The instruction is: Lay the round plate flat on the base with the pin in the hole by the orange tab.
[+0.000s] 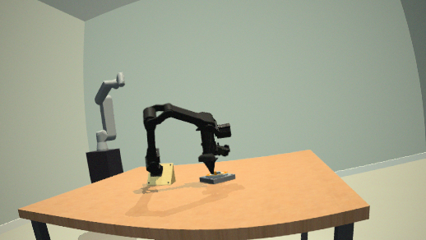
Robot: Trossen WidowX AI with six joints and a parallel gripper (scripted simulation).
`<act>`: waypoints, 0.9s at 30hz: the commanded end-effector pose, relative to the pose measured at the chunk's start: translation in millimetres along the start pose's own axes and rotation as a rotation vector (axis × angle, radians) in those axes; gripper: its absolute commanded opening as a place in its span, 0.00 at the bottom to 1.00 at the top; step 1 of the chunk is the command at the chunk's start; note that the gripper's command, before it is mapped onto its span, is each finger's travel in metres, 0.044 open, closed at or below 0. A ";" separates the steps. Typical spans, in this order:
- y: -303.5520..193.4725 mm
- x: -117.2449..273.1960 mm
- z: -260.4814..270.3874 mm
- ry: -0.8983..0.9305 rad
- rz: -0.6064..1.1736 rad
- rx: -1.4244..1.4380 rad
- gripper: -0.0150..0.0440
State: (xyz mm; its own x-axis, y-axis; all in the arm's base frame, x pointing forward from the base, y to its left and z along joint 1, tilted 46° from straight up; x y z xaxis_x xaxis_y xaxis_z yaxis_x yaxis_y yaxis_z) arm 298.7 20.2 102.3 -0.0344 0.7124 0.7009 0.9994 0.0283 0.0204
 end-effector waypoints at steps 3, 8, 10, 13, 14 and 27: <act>8.3 1.1 -1.7 -0.003 -0.003 0.000 0.25; 14.2 1.1 -1.6 -0.003 -0.003 0.000 0.25; 16.8 1.1 -1.3 -0.003 -0.004 0.000 0.25; 20.4 1.3 -0.7 -0.003 -0.004 -0.001 0.25; 21.5 1.3 -0.5 -0.003 -0.004 -0.001 0.25; 29.0 1.5 2.0 -0.003 -0.004 -0.001 0.25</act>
State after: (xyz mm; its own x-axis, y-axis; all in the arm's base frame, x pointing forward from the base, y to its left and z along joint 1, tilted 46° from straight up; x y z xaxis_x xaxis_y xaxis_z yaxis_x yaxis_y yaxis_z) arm 324.9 23.0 102.3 -0.0368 0.7125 0.7007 0.9993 0.0276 0.0245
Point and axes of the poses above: the point midway between the two fingers, 35 mm back from their tips, its own x axis back along the fingers, its own z axis across the jaws, y = z × x, the point moved 6 cm from there along x, back along the fingers, and after that the axes turned 2 degrees about x, right-handed, at the moved point
